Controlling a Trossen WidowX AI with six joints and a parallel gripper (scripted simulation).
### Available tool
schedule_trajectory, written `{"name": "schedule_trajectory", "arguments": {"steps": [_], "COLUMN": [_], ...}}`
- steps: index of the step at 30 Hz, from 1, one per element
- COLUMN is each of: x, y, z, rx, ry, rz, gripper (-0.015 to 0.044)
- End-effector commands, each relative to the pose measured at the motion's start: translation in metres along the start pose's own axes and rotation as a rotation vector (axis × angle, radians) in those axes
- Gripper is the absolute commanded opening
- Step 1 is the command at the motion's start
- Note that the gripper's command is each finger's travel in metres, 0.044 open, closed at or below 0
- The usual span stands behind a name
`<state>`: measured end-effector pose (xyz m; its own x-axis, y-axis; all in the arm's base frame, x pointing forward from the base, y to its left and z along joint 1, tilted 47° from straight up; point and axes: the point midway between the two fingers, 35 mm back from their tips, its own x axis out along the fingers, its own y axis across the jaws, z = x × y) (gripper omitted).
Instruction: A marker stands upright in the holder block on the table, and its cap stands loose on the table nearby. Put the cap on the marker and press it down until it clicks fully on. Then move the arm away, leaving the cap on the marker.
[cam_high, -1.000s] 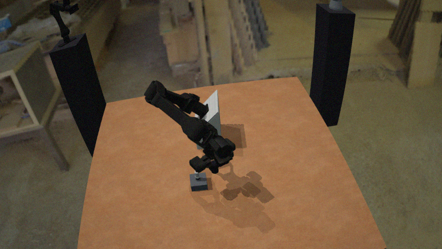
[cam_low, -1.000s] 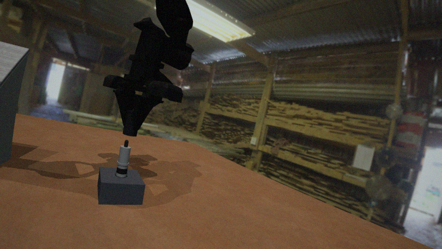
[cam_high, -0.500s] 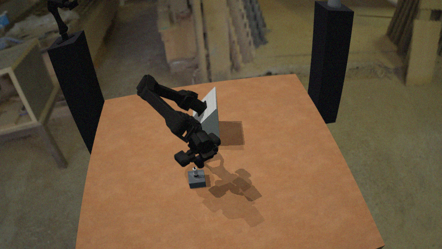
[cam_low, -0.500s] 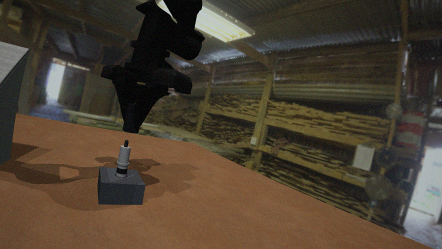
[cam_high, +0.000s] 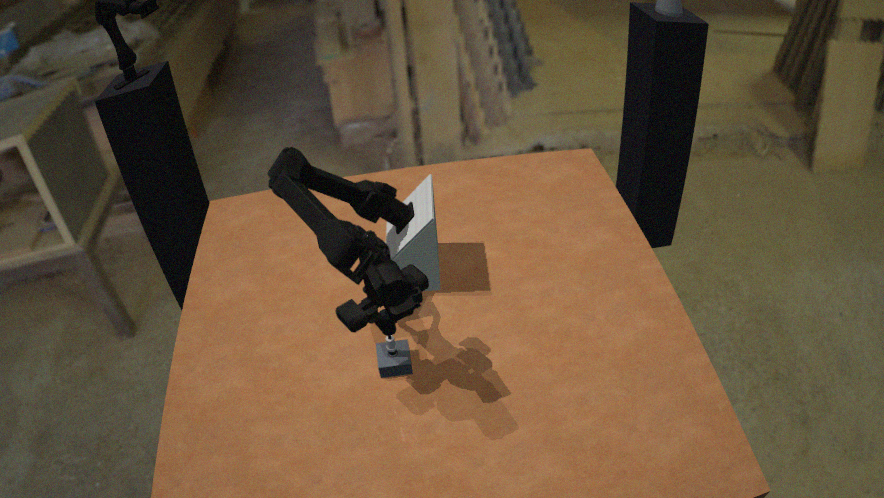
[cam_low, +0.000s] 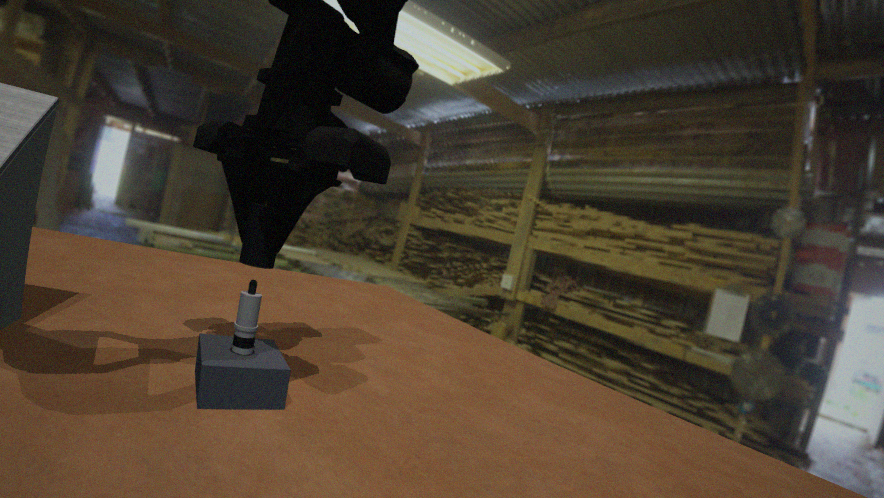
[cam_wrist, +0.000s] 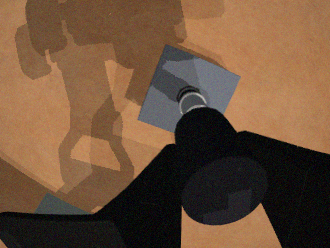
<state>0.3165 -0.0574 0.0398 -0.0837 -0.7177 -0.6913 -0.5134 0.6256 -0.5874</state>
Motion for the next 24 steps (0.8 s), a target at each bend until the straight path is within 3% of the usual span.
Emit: {"name": "schedule_trajectory", "arguments": {"steps": [1,24], "x": [0.003,0.039], "y": [-0.001,-0.002], "z": [-0.001,0.000], "rx": [-0.002,-0.002], "ry": [-0.001,-0.001], "rz": [-0.004,-0.004], "gripper": [0.0000,0.0000]}}
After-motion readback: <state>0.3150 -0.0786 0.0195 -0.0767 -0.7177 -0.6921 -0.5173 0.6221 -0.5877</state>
